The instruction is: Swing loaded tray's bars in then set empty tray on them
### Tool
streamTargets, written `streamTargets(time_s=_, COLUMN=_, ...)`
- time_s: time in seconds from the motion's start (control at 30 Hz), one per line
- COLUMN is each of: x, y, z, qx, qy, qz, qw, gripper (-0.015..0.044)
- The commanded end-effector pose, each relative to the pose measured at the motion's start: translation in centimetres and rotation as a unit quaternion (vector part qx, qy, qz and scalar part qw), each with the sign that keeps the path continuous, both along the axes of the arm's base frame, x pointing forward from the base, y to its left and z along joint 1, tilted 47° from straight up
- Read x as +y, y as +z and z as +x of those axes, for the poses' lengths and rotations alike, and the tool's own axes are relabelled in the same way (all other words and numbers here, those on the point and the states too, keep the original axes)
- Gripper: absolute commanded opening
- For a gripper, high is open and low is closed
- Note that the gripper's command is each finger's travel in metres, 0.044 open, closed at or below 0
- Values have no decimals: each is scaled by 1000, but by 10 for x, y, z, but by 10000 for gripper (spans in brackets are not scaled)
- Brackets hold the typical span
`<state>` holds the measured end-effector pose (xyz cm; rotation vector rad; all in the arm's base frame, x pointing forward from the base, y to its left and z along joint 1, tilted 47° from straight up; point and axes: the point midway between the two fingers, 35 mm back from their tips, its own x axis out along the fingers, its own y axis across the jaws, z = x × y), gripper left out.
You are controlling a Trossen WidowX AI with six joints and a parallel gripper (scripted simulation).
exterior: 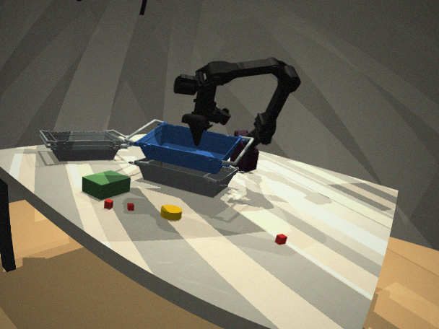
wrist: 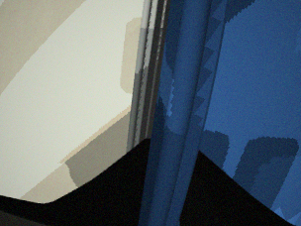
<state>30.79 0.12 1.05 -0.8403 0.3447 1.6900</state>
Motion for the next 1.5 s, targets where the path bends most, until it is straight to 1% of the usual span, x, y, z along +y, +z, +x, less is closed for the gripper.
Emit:
streamTargets(time_s=0.0, x=5, y=-2, z=-3, qx=7, qy=7, qz=-3, qw=1000, gripper=0)
streamTargets(time_s=1.47, x=15, y=-15, z=-10, qx=7, qy=7, qz=-2, qw=1000, gripper=0)
